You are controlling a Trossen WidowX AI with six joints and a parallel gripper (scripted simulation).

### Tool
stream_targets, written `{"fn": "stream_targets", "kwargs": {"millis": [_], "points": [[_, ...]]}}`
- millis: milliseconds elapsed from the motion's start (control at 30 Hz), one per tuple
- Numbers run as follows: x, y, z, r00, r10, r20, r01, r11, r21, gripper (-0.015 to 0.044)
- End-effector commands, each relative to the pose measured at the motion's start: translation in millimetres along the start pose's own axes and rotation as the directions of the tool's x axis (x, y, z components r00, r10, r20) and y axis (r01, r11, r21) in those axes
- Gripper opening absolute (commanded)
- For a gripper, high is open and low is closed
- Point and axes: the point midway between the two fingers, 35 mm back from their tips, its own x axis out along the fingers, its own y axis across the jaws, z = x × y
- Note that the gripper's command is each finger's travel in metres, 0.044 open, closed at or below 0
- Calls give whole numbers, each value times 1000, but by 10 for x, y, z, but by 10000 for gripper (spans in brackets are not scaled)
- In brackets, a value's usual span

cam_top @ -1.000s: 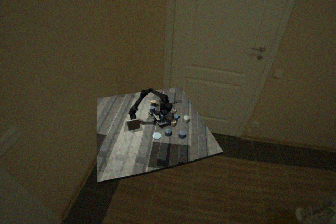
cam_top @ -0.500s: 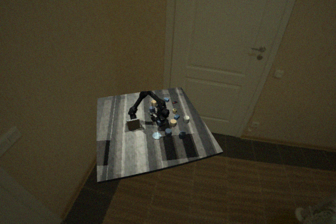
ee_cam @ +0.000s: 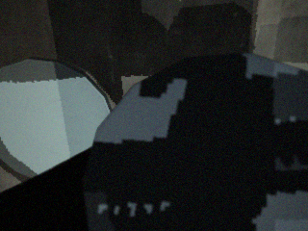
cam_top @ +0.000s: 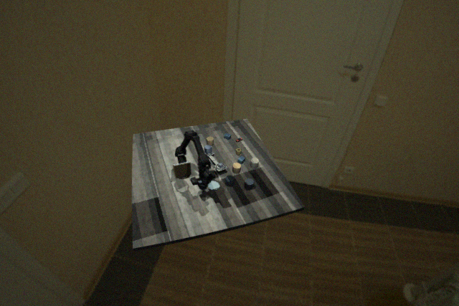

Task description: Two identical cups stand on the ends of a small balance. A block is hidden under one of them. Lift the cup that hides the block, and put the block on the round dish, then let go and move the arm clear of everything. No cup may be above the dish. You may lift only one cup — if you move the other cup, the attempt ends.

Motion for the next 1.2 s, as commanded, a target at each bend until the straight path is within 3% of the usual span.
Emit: {"fn": "stream_targets", "kwargs": {"millis": [0,400,933,1167], "points": [[10,-18,26,1000,-5,14,6,1000,-20,0],[395,-18,30,1000,-5,14,5,1000,-21,0],[591,-18,32,1000,-5,14,5,1000,-21,0],[548,-23,30,1000,-8,13,9,1000,-24,184]]}}
